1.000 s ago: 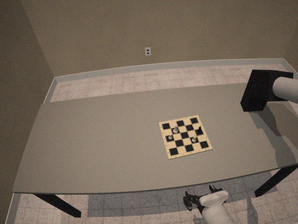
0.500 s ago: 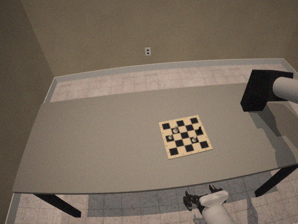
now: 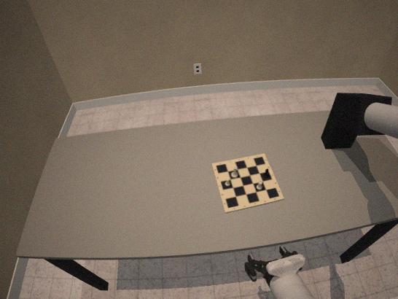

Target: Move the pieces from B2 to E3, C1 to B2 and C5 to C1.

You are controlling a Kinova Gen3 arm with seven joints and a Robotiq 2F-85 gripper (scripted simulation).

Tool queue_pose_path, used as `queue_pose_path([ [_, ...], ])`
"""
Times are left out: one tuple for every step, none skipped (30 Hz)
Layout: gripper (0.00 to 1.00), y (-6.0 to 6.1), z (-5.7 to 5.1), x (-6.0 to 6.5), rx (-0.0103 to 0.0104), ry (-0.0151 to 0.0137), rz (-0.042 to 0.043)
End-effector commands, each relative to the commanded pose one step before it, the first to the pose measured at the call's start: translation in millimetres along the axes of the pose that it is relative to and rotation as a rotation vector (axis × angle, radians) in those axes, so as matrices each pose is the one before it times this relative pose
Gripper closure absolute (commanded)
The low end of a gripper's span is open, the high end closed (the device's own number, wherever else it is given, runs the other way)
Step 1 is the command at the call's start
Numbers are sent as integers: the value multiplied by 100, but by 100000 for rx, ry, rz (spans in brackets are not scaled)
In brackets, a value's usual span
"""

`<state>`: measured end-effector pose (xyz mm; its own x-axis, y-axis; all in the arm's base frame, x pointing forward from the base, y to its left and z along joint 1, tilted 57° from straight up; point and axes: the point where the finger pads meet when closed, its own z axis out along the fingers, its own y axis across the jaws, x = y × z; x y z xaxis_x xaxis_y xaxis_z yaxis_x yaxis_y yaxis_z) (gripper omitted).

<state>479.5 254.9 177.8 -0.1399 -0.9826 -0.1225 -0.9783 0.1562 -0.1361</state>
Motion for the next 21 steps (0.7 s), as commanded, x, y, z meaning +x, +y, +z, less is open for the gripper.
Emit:
queue_pose_path([
  [0, -66, -159, 158, 103, -63, 154],
  [0, -4, -110, 131, -3, 1, 2],
  [0, -6, -164, 196, -4, 0, 3],
  [0, -8, -220, 263, 0, 0, 0],
  [0, -11, -276, 329, 0, 0, 0],
  [0, -12, -327, 390, 0, 0, 0],
  [0, 0, 0, 0, 0, 0, 0],
  [0, 0, 0, 0, 0, 0, 0],
  [0, -14, -372, 444, 0, 0, 0],
  [0, -15, -408, 487, 0, 0, 0],
  [0, -17, -434, 517, 0, 0, 0],
  [0, -16, -447, 534, 0, 0, 0],
  [0, -17, -449, 536, 0, 0, 0],
  [0, -16, -439, 523, 0, 0, 0],
  [0, -15, -415, 496, -1, 0, 0],
  [0, -14, -382, 456, 0, 0, 0],
  [0, -13, -338, 404, 0, 0, 0],
  [0, -11, -287, 342, 0, 0, 0],
  [0, -9, -230, 275, 0, 0, 0],
  [0, -7, -172, 205, 0, 0, 0],
  [0, -4, -115, 138, 0, 0, 0],
])
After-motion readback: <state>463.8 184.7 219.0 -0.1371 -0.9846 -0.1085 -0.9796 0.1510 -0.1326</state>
